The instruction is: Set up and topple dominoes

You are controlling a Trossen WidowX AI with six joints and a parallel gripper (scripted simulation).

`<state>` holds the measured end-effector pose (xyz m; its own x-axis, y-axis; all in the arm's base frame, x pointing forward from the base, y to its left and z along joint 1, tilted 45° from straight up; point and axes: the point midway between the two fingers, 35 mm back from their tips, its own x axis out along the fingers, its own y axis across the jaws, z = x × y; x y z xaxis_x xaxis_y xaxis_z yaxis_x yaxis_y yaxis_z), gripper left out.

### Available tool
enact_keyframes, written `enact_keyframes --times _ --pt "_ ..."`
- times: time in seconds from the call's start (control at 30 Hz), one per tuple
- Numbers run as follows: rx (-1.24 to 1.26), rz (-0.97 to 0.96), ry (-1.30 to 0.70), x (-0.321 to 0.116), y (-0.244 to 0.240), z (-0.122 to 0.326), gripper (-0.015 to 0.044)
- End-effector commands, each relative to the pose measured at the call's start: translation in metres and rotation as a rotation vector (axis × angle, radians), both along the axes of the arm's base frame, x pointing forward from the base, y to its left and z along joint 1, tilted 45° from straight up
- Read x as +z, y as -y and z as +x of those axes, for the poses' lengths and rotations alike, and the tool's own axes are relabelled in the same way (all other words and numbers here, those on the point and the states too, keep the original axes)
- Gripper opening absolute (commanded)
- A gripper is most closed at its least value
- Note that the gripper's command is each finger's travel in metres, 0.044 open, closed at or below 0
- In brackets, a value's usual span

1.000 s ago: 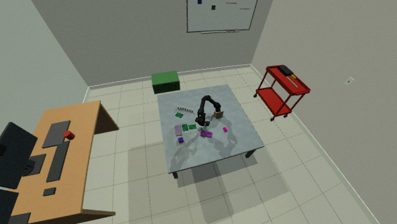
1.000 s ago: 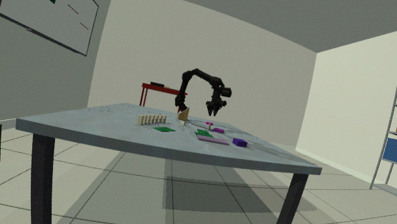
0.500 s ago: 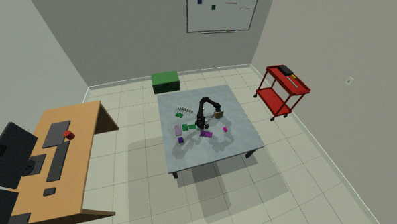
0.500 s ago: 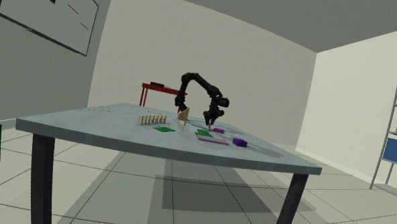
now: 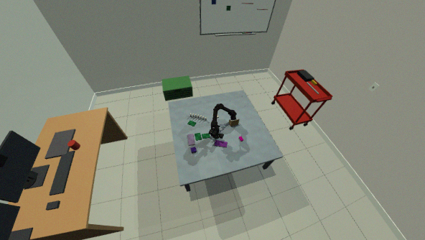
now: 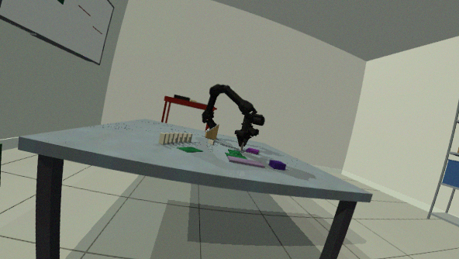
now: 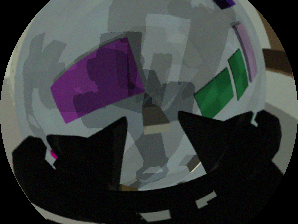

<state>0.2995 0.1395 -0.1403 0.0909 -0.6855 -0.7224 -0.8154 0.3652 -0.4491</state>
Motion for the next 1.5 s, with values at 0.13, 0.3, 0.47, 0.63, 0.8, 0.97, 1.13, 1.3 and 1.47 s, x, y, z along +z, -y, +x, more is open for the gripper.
enact_keyframes --times 0.13,0.3,0.47,0.63,0.8,0.97,1.13,1.3,1.47 --pt "0.005 -0.004 -0.002 0.000 0.001 0.000 0.0125" --pt "0.005 -0.004 -0.002 0.000 0.001 0.000 0.0107" --pt "0.005 -0.004 -0.002 0.000 0.001 0.000 0.0107" --pt "0.004 0.003 -0.003 0.038 -0.043 0.000 0.0107" --pt "0.000 0.003 -0.004 0.095 -0.092 -0.013 0.0107" --pt "0.000 0.003 -0.004 0.098 -0.094 -0.013 0.0107" --pt "-0.042 0.012 0.036 0.107 -0.088 -0.007 0.0107" --pt "-0.363 0.070 0.334 0.173 -0.034 0.028 0.0107" --pt "-0.698 0.109 0.651 0.238 0.034 0.043 0.0107"
